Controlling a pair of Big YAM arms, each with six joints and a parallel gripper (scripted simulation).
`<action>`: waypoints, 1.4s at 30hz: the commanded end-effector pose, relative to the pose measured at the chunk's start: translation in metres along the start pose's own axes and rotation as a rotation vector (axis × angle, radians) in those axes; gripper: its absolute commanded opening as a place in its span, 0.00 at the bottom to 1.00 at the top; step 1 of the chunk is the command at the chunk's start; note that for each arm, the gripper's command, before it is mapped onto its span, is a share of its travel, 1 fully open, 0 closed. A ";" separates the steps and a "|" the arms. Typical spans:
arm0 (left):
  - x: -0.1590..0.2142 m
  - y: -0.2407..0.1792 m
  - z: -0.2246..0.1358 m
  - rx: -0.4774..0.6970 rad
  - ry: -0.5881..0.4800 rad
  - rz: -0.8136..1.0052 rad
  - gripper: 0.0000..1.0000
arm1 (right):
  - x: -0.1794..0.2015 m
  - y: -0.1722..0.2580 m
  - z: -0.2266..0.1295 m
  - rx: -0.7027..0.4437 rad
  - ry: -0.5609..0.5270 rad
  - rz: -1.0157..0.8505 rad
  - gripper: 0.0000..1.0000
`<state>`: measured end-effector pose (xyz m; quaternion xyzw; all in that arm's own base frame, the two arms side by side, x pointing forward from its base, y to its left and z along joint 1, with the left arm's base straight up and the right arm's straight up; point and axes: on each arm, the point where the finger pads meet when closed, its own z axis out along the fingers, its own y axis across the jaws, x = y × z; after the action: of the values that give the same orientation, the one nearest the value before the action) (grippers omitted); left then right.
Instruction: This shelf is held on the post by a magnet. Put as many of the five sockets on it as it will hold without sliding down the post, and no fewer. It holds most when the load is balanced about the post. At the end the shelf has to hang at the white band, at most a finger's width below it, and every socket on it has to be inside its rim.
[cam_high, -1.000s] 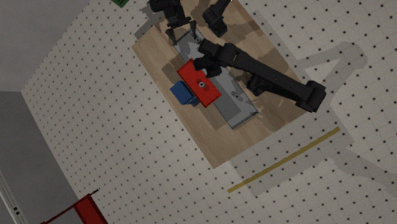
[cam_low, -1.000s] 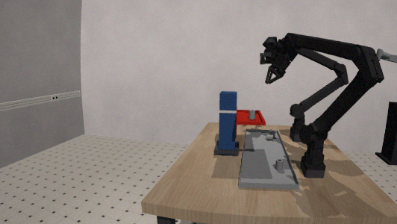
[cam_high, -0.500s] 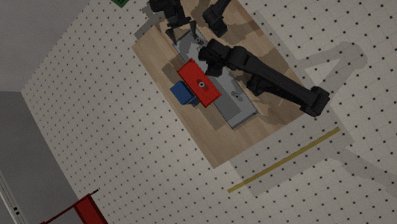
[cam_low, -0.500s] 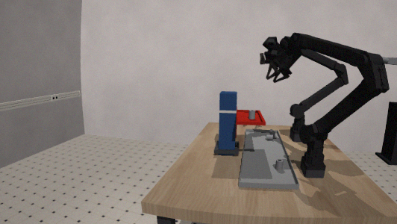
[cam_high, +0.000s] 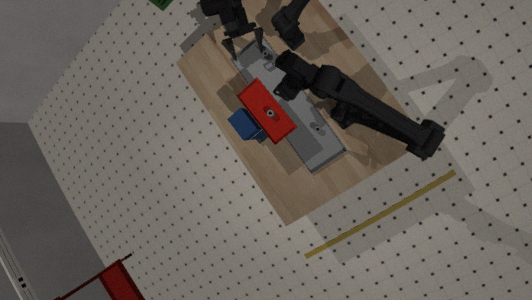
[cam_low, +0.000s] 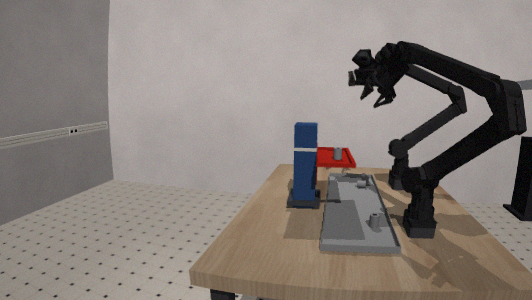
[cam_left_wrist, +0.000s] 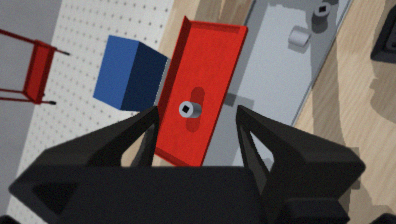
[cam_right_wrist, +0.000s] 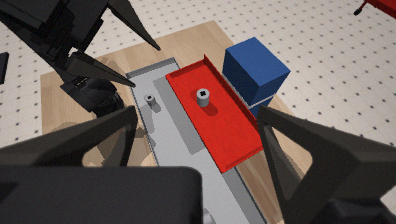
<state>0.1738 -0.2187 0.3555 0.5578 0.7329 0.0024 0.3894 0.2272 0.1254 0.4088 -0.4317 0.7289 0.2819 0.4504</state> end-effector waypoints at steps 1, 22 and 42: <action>-0.022 0.012 -0.025 0.030 -0.130 0.250 0.65 | -0.034 -0.006 -0.018 0.040 -0.032 -0.065 1.00; 0.027 -0.005 -0.016 0.061 -0.050 0.026 0.65 | 0.045 -0.004 -0.008 0.174 0.114 0.244 1.00; 0.113 0.004 -0.028 -0.107 0.089 -0.482 0.65 | 0.165 -0.009 -0.020 0.556 0.308 0.595 1.00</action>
<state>0.1549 -0.1337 0.3090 0.4357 0.8172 -0.0182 0.3769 0.1964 0.0552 0.2757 -0.1741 0.9144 0.1383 0.3384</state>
